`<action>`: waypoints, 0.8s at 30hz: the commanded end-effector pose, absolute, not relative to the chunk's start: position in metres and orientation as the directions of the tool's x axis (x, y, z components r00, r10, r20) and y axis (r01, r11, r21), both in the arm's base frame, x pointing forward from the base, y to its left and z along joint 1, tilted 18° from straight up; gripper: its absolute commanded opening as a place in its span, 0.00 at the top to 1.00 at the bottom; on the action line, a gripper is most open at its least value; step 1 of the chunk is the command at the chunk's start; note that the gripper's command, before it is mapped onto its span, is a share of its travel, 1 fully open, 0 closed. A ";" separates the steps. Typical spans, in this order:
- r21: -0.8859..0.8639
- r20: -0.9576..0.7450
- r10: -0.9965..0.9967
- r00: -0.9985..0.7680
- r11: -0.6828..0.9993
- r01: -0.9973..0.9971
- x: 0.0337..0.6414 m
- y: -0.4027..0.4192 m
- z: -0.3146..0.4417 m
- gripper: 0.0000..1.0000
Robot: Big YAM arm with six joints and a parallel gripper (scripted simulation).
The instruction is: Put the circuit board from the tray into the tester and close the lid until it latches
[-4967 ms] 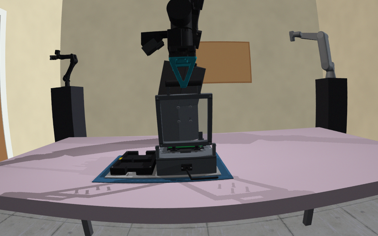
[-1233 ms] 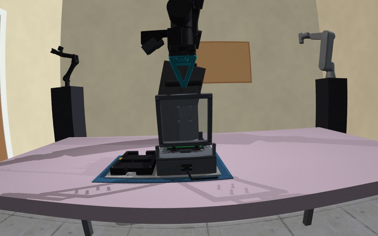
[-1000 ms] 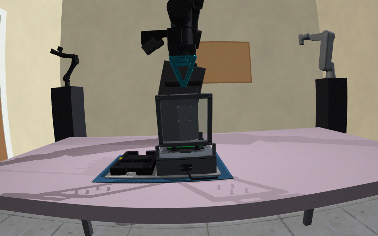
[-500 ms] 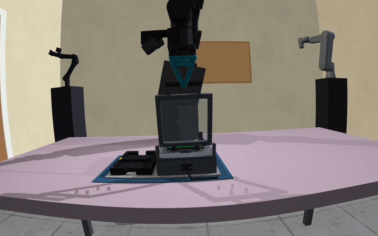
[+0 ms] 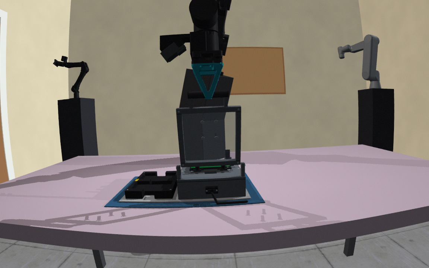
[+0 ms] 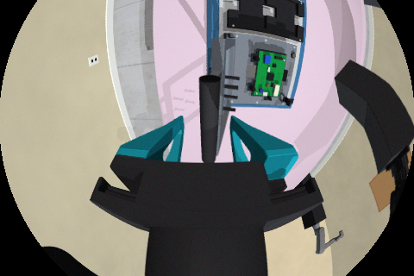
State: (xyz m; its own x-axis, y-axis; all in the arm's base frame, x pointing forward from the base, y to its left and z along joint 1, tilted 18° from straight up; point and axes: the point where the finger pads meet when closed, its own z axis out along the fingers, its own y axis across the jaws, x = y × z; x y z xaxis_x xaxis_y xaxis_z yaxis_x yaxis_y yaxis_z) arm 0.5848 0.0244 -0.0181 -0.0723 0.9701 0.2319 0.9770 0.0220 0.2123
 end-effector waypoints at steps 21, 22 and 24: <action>0.238 0.226 0.971 -0.079 0.024 0.971 0.589 0.026 -0.013 0.52; 0.238 0.225 0.971 -0.079 0.024 0.971 0.589 0.026 -0.013 0.52; 0.239 0.225 0.971 -0.079 0.024 0.971 0.589 0.026 -0.013 0.52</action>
